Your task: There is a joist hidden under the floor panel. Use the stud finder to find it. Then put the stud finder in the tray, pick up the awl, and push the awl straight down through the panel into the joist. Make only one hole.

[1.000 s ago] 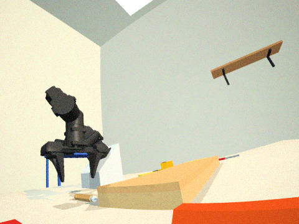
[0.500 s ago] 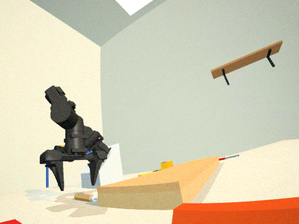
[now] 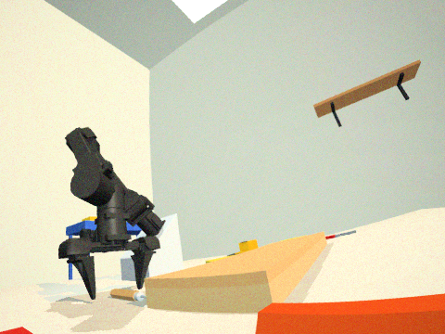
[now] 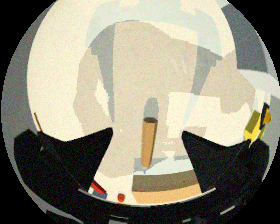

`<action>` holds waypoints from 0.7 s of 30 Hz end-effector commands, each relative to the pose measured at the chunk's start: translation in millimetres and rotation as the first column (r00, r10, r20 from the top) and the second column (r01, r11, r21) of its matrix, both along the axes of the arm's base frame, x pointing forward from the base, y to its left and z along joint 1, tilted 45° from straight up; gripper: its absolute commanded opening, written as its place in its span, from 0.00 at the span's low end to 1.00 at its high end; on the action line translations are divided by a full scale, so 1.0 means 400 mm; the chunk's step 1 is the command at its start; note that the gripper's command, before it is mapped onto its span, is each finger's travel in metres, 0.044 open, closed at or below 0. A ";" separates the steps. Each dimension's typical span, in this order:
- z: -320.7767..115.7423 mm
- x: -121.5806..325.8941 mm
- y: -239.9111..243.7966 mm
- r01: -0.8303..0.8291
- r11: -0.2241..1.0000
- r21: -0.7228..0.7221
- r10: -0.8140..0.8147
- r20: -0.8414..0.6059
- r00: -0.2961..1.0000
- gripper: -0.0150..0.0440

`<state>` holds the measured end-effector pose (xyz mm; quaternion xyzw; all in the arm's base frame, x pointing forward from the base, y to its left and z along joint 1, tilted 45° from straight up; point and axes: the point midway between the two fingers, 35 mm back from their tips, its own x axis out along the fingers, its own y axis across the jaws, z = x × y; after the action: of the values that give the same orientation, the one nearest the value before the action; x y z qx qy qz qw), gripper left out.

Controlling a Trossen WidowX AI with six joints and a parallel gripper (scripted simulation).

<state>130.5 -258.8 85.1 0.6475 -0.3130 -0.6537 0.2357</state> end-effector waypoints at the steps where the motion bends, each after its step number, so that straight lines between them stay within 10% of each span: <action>1: -0.012 -0.004 -0.004 -0.003 1.000 0.006 0.003 -0.006 1.000 1.00; 16: -0.012 -0.004 -0.004 -0.003 1.000 0.006 0.003 -0.006 1.000 0.38; 21: -0.012 -0.004 -0.004 -0.003 1.000 0.006 0.003 -0.006 1.000 0.32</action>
<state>128.9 -260.5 81.0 0.6466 -0.3116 -0.6555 0.2347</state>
